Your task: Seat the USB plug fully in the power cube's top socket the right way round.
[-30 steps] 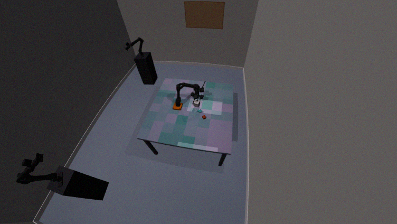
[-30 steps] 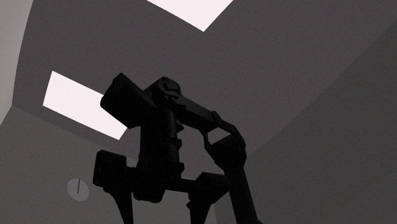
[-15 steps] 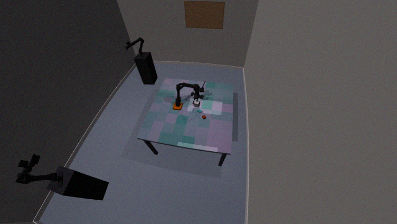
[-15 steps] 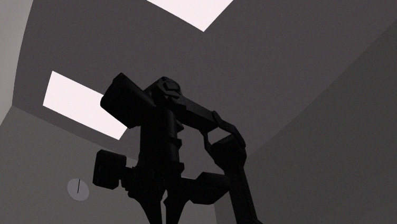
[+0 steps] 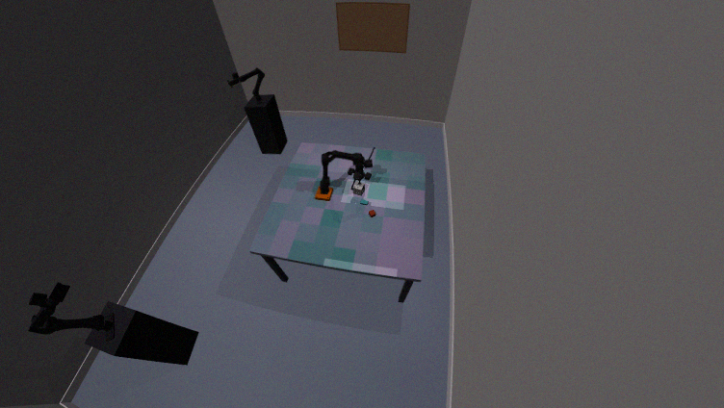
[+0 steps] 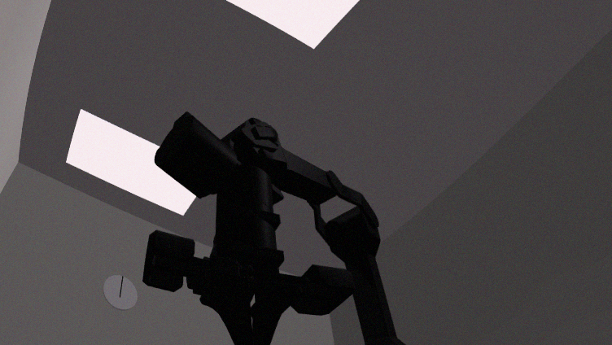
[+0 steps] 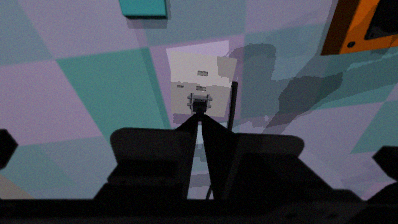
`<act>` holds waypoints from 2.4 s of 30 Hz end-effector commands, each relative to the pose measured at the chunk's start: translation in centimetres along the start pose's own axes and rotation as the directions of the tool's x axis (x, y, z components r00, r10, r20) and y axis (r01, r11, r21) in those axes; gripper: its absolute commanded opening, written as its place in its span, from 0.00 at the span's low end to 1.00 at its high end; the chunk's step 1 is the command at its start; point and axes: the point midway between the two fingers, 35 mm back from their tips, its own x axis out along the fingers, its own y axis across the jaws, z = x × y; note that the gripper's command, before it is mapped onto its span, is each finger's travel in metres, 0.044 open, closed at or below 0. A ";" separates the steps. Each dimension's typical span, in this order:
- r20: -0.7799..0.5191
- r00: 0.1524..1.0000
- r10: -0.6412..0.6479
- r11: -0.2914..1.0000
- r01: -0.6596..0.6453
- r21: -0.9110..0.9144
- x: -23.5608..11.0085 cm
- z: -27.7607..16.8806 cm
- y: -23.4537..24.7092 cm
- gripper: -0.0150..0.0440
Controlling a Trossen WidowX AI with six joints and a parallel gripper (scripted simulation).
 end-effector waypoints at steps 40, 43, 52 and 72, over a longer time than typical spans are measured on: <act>0.000 1.000 0.000 1.000 0.000 0.000 -2.5 0.0 0.0 0.25; 0.000 1.000 0.000 1.000 0.000 0.000 -2.7 0.0 0.0 0.25; 0.000 1.000 0.000 0.999 0.000 -0.053 -2.8 0.0 0.0 0.25; 0.000 1.000 0.000 0.833 0.000 -0.554 -2.7 0.0 0.0 0.25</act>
